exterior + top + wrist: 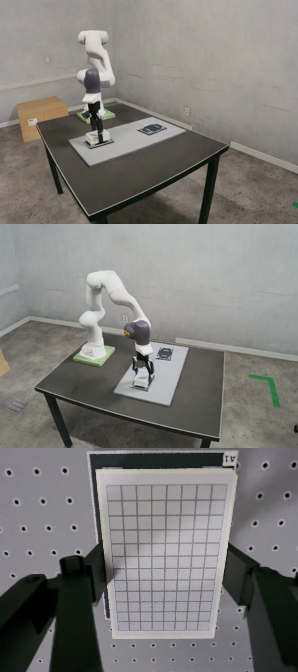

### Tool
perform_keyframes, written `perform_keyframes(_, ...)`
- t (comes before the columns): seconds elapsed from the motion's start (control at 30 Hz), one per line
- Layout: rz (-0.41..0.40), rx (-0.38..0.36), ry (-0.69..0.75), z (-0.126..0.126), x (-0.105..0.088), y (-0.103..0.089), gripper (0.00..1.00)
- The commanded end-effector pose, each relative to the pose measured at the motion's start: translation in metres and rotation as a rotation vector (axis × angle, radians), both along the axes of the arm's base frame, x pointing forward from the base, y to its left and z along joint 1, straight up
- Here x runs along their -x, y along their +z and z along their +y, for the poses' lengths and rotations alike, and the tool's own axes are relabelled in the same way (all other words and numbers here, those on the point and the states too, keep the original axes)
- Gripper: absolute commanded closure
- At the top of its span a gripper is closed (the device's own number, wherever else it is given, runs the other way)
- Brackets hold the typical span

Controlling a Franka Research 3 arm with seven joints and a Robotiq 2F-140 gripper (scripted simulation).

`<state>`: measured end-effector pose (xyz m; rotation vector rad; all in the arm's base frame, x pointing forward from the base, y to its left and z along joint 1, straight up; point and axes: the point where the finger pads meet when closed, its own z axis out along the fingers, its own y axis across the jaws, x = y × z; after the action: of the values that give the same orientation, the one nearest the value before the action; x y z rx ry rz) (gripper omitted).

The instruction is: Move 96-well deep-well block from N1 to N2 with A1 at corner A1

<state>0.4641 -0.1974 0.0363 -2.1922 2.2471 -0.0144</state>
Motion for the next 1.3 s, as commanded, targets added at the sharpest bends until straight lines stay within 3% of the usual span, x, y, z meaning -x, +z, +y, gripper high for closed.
perform_keyframes(0.0,0.002,0.0,-0.002,0.0,0.0,0.008,0.4)
perform_keyframes(1.27,0.002,0.0,-0.002,0.001,0.0,0.061,0.4)
